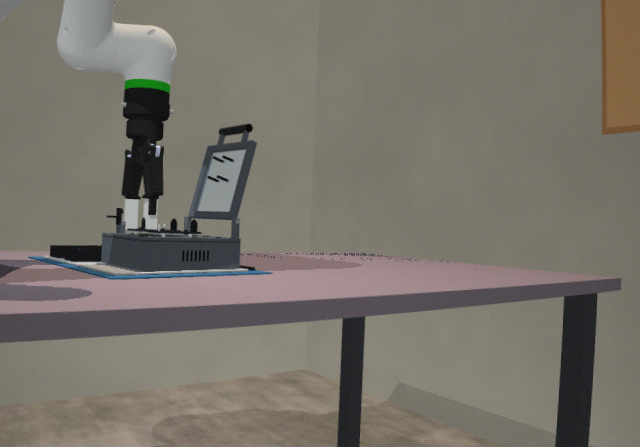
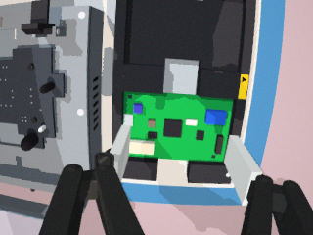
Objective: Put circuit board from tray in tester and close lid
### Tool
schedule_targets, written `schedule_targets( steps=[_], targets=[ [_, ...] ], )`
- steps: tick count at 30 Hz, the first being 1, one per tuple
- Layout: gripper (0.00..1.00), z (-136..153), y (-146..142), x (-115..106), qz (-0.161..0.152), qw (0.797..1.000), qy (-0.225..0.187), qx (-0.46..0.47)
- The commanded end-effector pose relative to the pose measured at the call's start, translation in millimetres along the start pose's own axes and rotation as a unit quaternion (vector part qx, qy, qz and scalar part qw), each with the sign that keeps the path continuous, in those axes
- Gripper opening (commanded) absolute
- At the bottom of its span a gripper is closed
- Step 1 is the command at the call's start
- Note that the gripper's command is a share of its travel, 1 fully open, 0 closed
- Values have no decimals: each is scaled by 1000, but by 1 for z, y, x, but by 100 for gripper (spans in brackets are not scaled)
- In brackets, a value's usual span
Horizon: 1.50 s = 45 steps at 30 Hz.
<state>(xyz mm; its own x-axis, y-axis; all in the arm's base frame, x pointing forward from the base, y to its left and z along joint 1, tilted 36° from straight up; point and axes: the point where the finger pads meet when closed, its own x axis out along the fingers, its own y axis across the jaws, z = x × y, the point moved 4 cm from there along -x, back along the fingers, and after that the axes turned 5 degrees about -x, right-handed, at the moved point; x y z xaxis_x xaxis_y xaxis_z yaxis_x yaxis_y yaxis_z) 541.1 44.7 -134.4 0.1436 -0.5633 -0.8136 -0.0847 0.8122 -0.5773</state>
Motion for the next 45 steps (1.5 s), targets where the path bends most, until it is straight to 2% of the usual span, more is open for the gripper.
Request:
schedule_targets(
  steps=[1,12,19,24,34,36,45],
  targets=[
    [58,0,0,0,0,1000,0,0],
    [58,0,0,0,0,1000,0,19],
    [58,0,0,0,0,998,0,69],
    [58,0,0,0,0,988,0,154],
    [58,0,0,0,0,944,0,330],
    [58,0,0,0,0,944,0,330],
    [58,0,0,0,0,872,0,489]
  ],
)
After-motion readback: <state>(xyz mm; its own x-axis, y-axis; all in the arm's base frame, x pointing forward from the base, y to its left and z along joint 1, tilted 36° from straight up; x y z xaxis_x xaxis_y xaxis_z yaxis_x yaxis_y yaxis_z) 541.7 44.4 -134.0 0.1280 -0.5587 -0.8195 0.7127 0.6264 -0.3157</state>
